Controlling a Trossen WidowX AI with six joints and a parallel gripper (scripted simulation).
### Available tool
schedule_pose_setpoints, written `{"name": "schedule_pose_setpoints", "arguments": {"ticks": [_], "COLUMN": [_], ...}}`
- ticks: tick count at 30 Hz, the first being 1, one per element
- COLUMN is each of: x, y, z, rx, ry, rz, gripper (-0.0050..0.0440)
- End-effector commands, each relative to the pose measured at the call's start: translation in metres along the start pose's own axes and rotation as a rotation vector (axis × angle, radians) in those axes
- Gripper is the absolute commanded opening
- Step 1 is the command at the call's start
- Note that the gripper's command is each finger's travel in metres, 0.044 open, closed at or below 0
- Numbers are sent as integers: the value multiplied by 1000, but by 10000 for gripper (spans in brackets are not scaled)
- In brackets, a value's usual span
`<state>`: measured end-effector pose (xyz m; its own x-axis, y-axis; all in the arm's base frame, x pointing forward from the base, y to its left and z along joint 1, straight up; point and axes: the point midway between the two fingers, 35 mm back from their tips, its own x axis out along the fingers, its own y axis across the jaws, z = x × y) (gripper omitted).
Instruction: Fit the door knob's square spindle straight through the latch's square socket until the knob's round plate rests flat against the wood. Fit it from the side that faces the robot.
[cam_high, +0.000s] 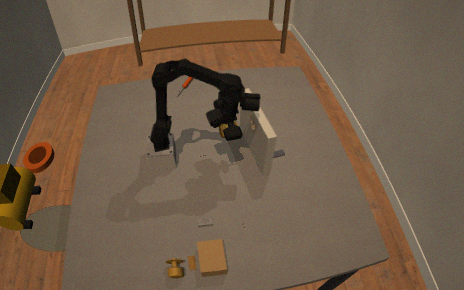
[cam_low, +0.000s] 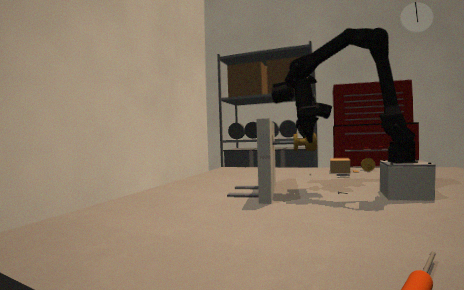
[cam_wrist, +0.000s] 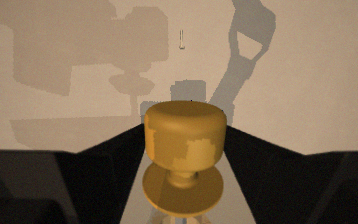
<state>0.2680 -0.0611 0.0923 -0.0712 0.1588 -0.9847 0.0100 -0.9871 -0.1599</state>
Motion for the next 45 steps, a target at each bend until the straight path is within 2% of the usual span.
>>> {"name": "schedule_pose_setpoints", "arguments": {"ticks": [1, 45], "x": [0, -2], "y": [0, 0], "z": [-1, -5], "rx": [0, 0], "ry": [0, 10], "rz": [-1, 1], "gripper": [0, 0]}}
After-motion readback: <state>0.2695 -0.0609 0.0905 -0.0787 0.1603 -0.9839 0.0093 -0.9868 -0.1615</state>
